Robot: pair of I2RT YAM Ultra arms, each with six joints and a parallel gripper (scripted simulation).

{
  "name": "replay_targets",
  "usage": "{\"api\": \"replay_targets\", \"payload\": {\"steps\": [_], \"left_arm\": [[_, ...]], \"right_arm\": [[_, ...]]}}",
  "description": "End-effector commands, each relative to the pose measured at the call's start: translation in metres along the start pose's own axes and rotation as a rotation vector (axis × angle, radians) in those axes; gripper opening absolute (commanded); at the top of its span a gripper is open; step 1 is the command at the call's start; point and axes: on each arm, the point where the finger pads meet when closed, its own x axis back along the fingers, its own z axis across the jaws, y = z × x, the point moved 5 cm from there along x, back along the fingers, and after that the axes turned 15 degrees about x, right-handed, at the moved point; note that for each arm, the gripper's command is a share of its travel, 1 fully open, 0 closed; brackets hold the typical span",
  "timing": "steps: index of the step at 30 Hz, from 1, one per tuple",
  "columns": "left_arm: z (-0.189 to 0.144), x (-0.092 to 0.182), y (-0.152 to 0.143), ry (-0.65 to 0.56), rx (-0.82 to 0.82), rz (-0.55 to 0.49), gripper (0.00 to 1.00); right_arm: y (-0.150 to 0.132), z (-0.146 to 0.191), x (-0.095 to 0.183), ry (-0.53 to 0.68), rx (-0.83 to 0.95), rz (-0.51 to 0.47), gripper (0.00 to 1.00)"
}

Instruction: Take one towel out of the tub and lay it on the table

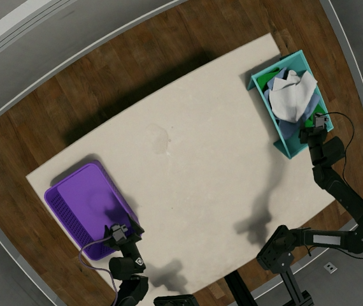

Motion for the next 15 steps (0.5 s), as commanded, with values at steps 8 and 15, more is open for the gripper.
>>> {"api": "replay_targets", "payload": {"steps": [8, 15], "left_arm": [[-0.002, 0.001, 0.005, -0.005, 0.008, -0.015, 1.0], [-0.002, 0.001, 0.005, -0.005, 0.008, -0.015, 1.0]], "right_arm": [[0.014, -0.014, -0.03, -0.041, -0.006, -0.047, 0.65], [0.012, -0.016, -0.053, -0.044, -0.005, -0.042, 0.65]]}}
